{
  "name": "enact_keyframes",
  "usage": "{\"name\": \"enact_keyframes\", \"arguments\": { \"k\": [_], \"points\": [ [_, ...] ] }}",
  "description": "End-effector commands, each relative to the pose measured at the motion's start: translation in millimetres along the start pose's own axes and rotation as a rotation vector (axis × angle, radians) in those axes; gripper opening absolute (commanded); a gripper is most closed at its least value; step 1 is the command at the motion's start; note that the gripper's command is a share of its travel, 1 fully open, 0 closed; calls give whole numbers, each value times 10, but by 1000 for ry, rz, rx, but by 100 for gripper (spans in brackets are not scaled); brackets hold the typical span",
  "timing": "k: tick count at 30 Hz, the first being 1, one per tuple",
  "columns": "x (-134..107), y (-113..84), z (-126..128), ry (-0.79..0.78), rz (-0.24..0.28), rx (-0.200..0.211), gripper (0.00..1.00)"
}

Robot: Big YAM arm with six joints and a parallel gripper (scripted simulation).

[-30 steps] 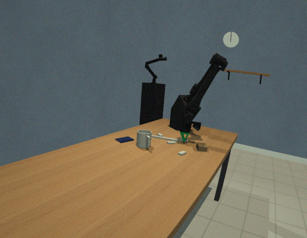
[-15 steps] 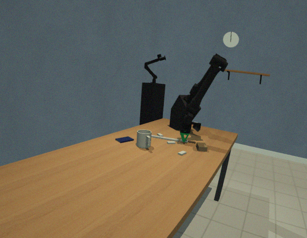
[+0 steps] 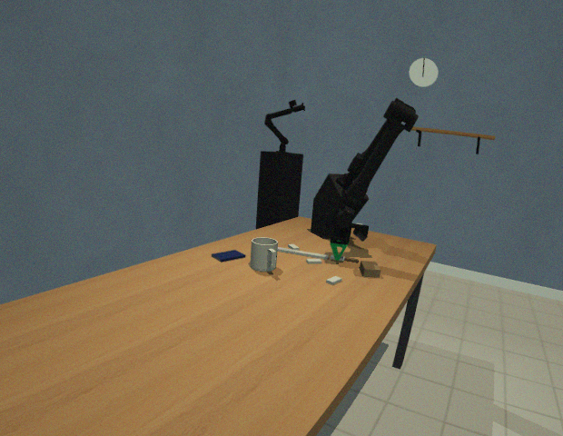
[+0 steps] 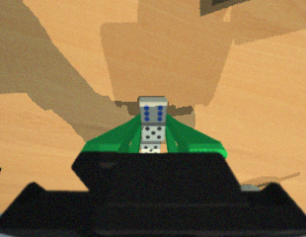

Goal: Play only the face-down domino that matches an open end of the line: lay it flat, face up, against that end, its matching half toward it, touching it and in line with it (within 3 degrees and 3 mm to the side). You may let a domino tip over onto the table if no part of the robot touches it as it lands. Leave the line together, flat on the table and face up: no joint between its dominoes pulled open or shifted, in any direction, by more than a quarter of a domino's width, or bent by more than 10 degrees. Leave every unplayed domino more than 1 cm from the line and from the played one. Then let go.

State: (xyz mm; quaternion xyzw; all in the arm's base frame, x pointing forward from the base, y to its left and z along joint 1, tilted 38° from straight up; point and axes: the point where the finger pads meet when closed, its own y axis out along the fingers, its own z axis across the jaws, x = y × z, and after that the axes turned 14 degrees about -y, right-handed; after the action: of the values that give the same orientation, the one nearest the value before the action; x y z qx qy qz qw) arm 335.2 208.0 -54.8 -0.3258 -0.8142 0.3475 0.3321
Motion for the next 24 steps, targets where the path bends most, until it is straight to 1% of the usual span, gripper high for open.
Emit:
{"name": "enact_keyframes", "arguments": {
  "k": [1, 11, 12, 24],
  "points": [
    [5, 10, 11, 2, -1, -1, 23],
    [9, 19, 20, 3, -2, 1, 23],
    [-2, -6, -4, 0, 1, -2, 23],
    [12, 25, 43, 1, -3, 6, 23]
  ]
}}
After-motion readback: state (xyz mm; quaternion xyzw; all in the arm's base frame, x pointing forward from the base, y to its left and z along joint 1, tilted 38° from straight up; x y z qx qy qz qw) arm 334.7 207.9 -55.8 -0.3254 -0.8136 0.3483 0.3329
